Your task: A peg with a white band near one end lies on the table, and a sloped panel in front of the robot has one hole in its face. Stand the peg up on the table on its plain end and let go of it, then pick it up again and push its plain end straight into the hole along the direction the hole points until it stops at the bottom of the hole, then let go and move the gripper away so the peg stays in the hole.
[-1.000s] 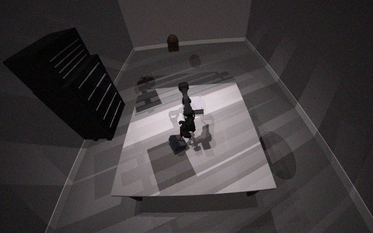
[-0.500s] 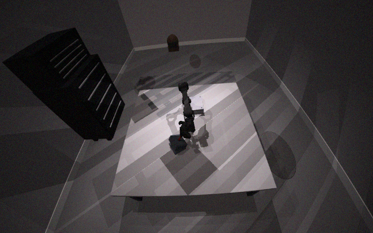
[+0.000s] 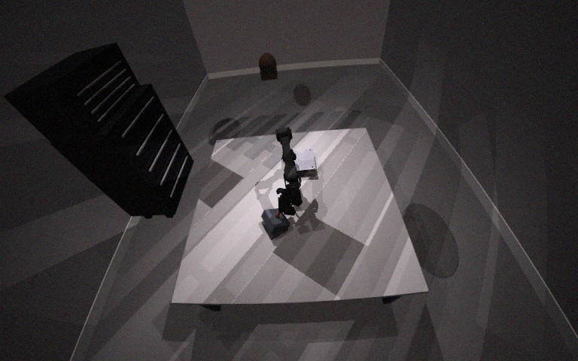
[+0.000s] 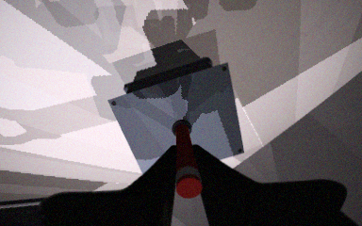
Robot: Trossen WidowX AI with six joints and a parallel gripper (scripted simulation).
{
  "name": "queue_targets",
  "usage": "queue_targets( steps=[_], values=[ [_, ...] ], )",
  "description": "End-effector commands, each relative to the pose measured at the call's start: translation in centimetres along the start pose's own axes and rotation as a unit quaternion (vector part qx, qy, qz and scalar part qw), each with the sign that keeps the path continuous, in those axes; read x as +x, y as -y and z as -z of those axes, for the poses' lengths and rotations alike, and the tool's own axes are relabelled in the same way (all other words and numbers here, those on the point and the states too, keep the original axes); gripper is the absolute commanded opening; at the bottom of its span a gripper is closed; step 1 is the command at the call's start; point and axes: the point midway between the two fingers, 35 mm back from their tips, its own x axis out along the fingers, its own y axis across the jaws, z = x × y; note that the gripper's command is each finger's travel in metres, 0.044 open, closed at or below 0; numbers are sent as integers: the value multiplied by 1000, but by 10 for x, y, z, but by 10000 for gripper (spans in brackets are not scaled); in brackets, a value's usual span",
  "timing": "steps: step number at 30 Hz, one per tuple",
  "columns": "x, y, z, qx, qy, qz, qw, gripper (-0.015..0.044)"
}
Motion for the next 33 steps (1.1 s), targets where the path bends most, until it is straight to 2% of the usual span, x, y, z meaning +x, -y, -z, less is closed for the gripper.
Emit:
queue_targets(
  steps=[1,33],
  values=[
    [2,0,-1,-2,1,0,1000,0],
    [14,0,2,-2,1,0,1000,0]
  ],
)
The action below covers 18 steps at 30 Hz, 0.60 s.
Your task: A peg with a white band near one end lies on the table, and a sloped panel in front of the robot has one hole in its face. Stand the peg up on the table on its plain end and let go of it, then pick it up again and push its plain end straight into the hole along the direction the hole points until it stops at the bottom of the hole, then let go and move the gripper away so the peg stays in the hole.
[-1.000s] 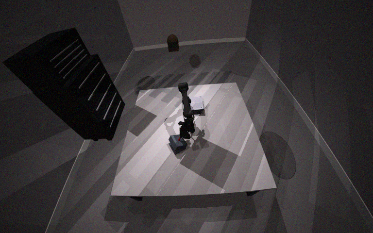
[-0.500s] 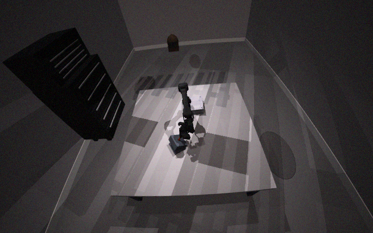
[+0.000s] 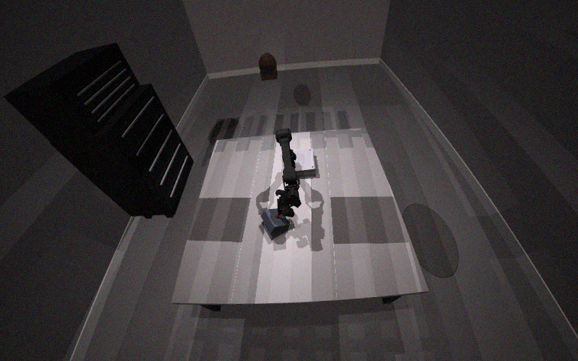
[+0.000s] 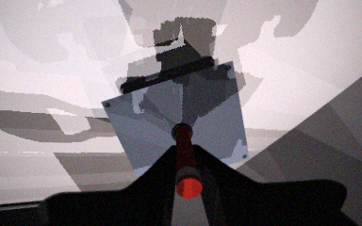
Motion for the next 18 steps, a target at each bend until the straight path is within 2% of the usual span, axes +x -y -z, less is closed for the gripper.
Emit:
queue_targets(
  steps=[1,18],
  values=[
    [3,0,1,0,-1,-1,1000,0],
    [10,-1,2,0,-1,0,1000,0]
  ],
)
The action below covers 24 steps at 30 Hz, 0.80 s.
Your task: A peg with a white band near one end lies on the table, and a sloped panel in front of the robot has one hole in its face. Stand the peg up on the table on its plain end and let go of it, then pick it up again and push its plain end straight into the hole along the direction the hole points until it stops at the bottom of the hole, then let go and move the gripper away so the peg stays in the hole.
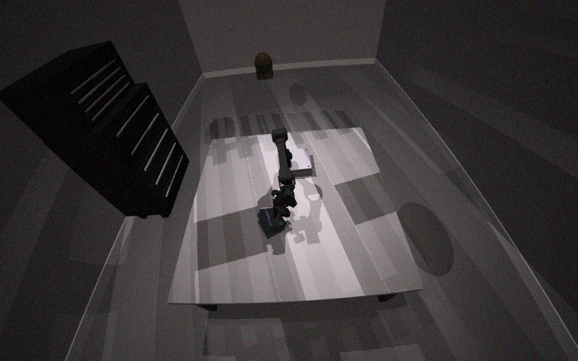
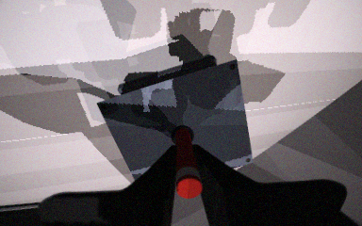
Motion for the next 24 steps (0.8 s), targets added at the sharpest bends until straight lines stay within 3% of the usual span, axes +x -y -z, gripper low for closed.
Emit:
queue_targets(
  steps=[1,21,24],
  values=[
    [3,0,1,0,-1,-1,1000,0],
    [5,-1,0,1,-1,0,1000,0],
    [5,-1,0,1,-1,0,1000,79]
  ],
)
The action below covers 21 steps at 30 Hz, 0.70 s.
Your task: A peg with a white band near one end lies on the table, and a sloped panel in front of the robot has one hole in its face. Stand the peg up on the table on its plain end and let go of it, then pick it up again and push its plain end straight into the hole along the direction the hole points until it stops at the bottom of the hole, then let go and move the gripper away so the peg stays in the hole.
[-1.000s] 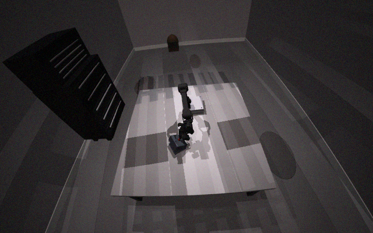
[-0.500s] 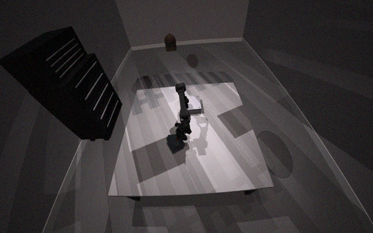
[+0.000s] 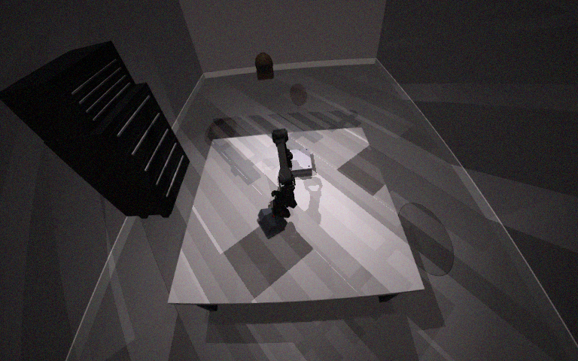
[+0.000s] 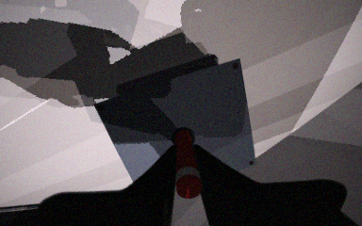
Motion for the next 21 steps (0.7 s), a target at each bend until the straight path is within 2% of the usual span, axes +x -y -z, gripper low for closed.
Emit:
queue_targets(
  steps=[1,14,21],
  values=[
    [0,0,0,0,0,0,1000,105],
    [-6,1,0,0,0,0,1000,440],
    [-22,2,-1,-1,2,-1,1000,440]
  ],
)
